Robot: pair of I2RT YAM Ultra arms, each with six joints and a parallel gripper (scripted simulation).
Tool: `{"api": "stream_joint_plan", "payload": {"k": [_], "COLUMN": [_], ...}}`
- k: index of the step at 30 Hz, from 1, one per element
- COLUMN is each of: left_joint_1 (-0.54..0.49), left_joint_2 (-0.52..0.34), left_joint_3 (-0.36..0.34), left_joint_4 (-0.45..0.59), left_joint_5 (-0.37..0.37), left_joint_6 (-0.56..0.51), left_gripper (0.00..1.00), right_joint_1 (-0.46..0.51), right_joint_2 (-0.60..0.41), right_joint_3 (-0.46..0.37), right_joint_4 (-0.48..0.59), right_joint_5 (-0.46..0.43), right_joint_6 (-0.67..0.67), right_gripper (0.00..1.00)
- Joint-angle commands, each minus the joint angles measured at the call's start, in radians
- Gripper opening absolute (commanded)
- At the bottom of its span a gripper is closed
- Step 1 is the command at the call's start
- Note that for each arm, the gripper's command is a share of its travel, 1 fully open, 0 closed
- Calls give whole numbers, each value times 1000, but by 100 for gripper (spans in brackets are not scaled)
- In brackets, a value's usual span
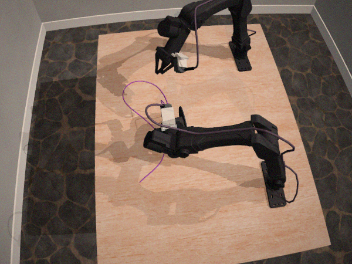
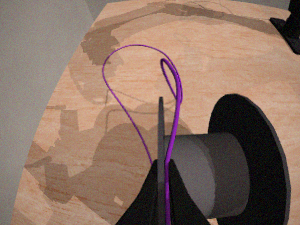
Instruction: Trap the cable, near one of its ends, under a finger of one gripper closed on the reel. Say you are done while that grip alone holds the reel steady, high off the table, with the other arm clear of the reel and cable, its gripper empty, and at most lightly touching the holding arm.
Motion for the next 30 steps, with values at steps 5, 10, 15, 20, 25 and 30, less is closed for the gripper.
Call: {"api": "stream_joint_plan", "payload": {"k": [5, 10, 15, 20, 25, 30], "left_joint_1": [4, 4, 4, 4, 4, 4], "left_joint_2": [-47, -50, -59, -57, -48, -26], "left_joint_3": [68, 92, 143, 199, 258, 295], "left_joint_4": [-67, -94, -148, -205, -261, -295], "left_joint_5": [32, 31, 31, 31, 31, 31], "left_joint_6": [-7, -8, -10, -13, -14, -14], "left_gripper": [0, 0, 0, 0, 0, 0], "right_joint_1": [-25, -36, -59, -89, -124, -146], "right_joint_2": [-51, -69, -107, -154, -210, -248], "right_joint_3": [-37, -55, -93, -138, -193, -233], "right_joint_4": [41, 60, 100, 149, 207, 251], "right_joint_5": [6, 9, 15, 18, 21, 27], "right_joint_6": [72, 109, 189, 289, 406, 487], "right_gripper": [30, 30, 30, 30, 30, 30]}}
